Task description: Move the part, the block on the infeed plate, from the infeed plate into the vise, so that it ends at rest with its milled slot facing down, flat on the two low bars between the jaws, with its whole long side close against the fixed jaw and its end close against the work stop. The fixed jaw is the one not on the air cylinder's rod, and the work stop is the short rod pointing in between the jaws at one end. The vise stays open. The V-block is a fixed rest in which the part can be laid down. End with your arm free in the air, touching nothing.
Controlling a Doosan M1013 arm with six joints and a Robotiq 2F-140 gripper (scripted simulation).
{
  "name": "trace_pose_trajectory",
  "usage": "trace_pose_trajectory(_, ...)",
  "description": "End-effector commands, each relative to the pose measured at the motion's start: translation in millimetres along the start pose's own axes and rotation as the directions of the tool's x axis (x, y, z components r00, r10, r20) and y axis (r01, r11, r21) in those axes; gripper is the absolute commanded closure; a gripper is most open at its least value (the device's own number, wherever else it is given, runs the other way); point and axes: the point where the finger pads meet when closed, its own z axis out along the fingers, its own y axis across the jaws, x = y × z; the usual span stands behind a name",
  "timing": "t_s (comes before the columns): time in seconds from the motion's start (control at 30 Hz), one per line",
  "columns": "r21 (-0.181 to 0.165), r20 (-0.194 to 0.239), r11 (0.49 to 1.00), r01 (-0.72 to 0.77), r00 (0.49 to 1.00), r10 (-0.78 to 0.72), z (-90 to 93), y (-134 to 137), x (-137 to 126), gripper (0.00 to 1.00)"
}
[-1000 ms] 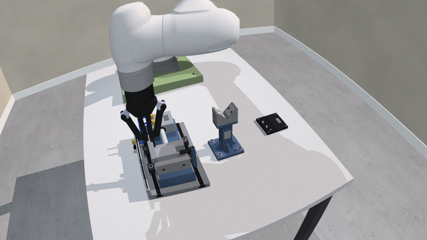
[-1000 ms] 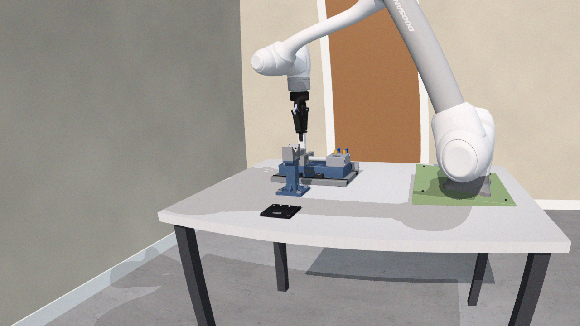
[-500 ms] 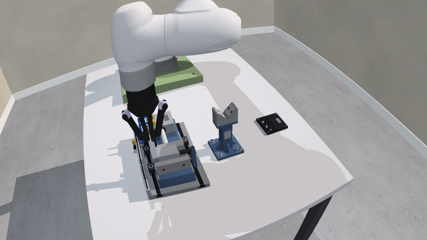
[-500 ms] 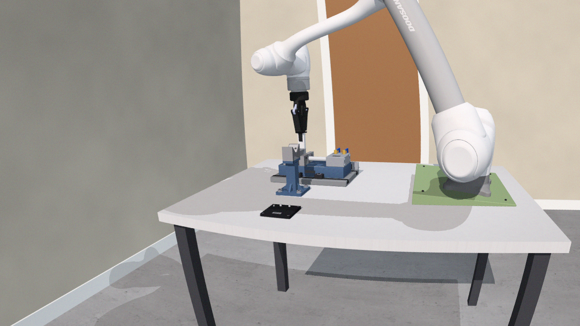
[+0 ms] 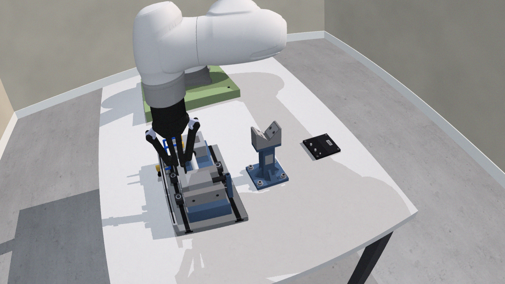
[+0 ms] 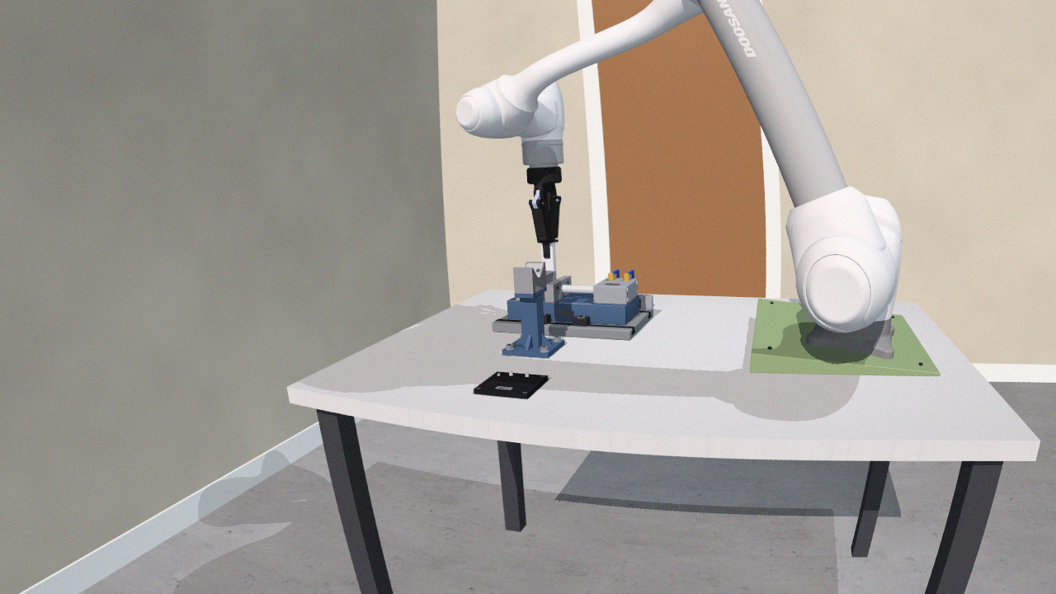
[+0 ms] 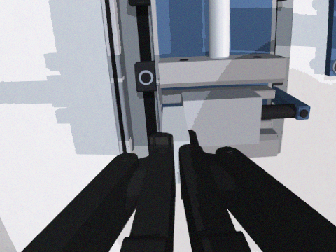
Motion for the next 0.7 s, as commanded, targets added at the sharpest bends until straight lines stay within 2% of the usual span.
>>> trace_pose_trajectory(0.0, 0.000, 0.000, 1.000, 0.000, 1.000, 0.000, -0.1, 0.9, 0.0, 1.00)
trace_pose_trajectory(0.67, 0.000, 0.000, 1.000, 0.000, 1.000, 0.000, -0.1, 4.0, 0.0, 1.00)
